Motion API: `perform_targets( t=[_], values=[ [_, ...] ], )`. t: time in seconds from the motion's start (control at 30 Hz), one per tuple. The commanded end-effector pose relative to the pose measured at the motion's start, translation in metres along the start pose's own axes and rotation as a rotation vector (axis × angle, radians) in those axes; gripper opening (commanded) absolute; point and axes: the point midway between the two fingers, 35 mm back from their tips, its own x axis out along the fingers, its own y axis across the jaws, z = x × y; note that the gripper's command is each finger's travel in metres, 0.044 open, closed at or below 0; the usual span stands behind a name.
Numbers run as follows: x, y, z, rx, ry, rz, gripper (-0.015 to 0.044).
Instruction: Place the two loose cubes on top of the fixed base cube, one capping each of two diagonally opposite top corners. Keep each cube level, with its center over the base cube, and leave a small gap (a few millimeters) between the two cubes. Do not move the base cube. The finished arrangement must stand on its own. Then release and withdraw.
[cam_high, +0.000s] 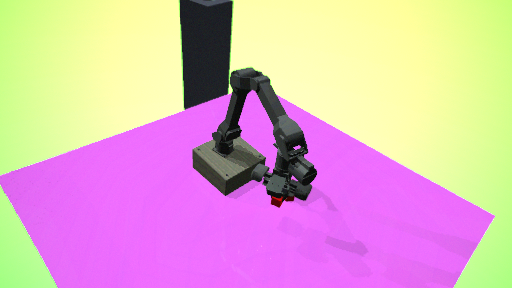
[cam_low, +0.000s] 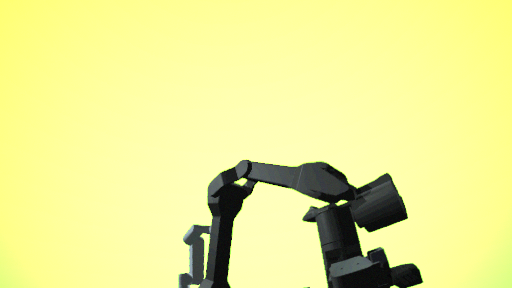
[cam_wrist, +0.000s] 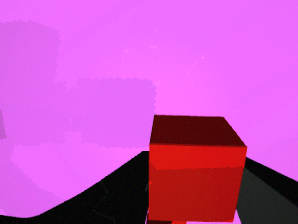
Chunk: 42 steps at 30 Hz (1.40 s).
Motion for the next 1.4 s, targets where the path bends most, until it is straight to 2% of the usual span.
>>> perform_targets(
  t=[0.0, 1.37],
  values=[
    [0.002, 0.001, -0.012, 0.023, -0.002, -0.004, 0.0105],
    [0.012, 0.001, -0.124, 0.214, 0.004, -0.002, 0.0105]
  ],
)
